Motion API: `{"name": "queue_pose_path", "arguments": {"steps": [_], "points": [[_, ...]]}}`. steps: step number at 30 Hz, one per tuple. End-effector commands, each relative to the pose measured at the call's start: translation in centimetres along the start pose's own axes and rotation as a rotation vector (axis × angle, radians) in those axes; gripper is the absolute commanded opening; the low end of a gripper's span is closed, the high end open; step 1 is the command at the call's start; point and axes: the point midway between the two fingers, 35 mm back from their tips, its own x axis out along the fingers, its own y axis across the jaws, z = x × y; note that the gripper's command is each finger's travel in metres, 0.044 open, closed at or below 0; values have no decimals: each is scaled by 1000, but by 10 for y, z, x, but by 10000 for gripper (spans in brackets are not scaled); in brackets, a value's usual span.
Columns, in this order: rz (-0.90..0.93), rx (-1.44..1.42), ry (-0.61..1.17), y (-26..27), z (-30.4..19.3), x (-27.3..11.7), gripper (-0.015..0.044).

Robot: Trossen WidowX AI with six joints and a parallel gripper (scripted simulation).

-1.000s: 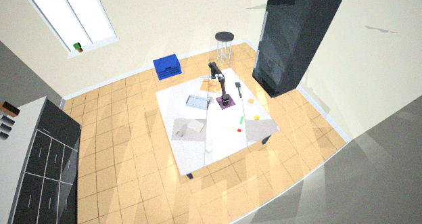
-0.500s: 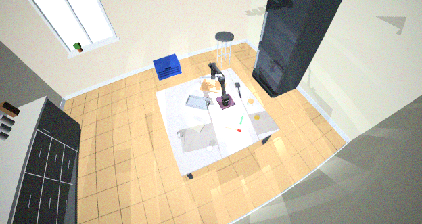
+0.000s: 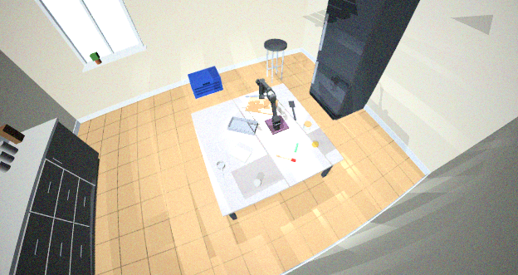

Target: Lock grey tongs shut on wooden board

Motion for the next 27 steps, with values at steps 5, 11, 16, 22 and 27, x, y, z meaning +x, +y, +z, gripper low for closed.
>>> {"name": "queue_pose_path", "arguments": {"steps": [5, 11, 16, 22, 27], "points": [[-1, 3, -5, 0, 1, 14, -150], [-1, 3, -5, 1, 1, 23, -150], [-1, 3, -5, 0, 1, 32, -150], [-1, 3, -5, 0, 1, 42, -150], [-1, 3, -5, -1, 1, 50, -150]]}}
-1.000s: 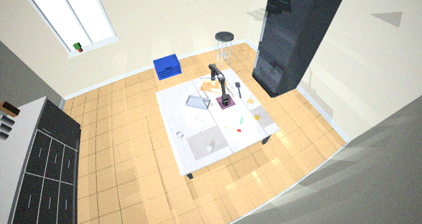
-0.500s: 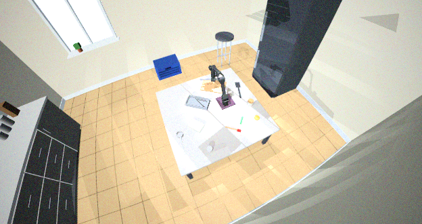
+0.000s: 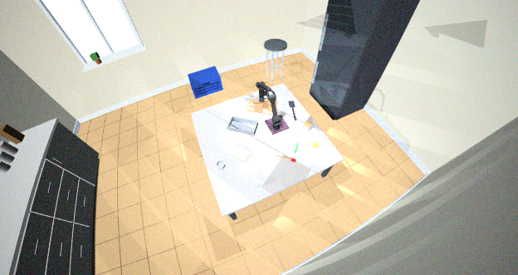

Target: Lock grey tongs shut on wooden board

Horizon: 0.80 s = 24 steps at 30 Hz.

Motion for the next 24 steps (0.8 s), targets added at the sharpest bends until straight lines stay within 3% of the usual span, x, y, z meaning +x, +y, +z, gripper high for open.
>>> {"name": "queue_pose_path", "arguments": {"steps": [1, 23, 24], "points": [[-1, 3, -5, -1, 1, 7, -150], [-2, 3, -5, -6, 3, 35, -150], [-3, 0, -1, -5, 2, 34, -124]]}}
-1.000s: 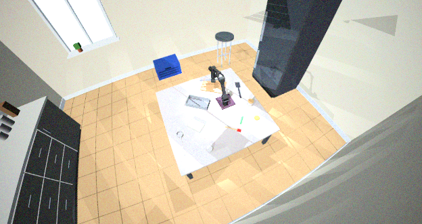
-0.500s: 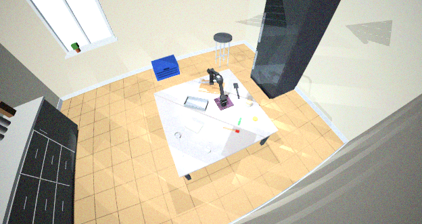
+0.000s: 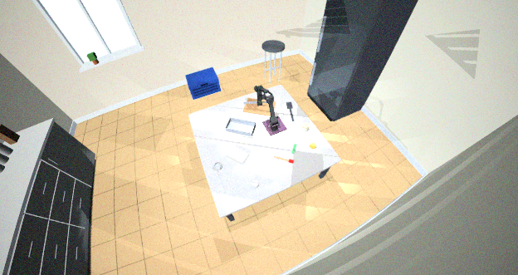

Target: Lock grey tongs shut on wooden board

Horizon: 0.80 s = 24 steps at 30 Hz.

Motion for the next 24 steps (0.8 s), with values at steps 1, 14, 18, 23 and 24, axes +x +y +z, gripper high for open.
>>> {"name": "queue_pose_path", "arguments": {"steps": [1, 14, 18, 23, 24], "points": [[0, 0, 0, 0, 0, 0, -98], [0, 0, 0, 0, 0, 0, 244], [0, 0, 0, 0, 0, 0, 349], [0, 0, 0, 0, 0, 0, 440], [0, 0, 0, 0, 3, -2, 440]]}}
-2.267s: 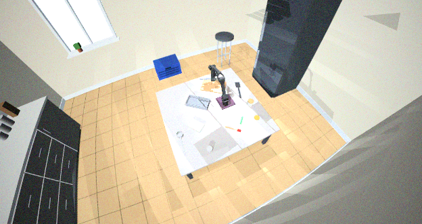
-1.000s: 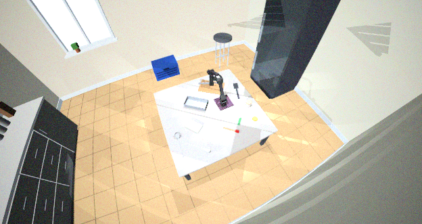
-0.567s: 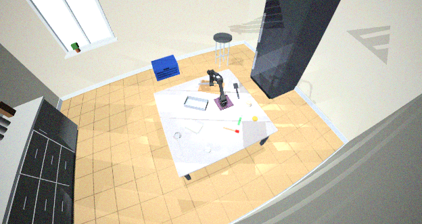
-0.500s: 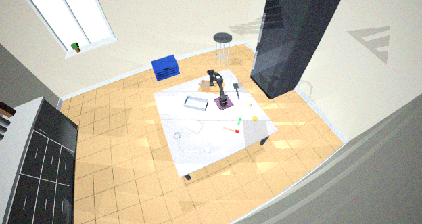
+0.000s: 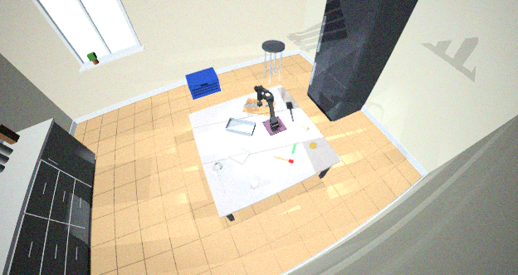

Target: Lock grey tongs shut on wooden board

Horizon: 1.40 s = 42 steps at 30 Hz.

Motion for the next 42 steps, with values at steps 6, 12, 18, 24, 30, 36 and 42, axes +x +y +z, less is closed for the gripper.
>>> {"name": "queue_pose_path", "arguments": {"steps": [6, 12, 18, 24, 30, 36, 42], "points": [[3, -3, -4, -2, 61, -47, 440], [1, 2, -14, -31, 138, -107, 440], [7, 3, -15, -36, 145, -119, 440], [46, 3, -14, -35, 142, -150, 440], [46, 3, -14, -35, 142, -150, 440], [46, 3, -14, -35, 142, -150, 440], [46, 3, -14, -35, 142, -150, 440]]}}
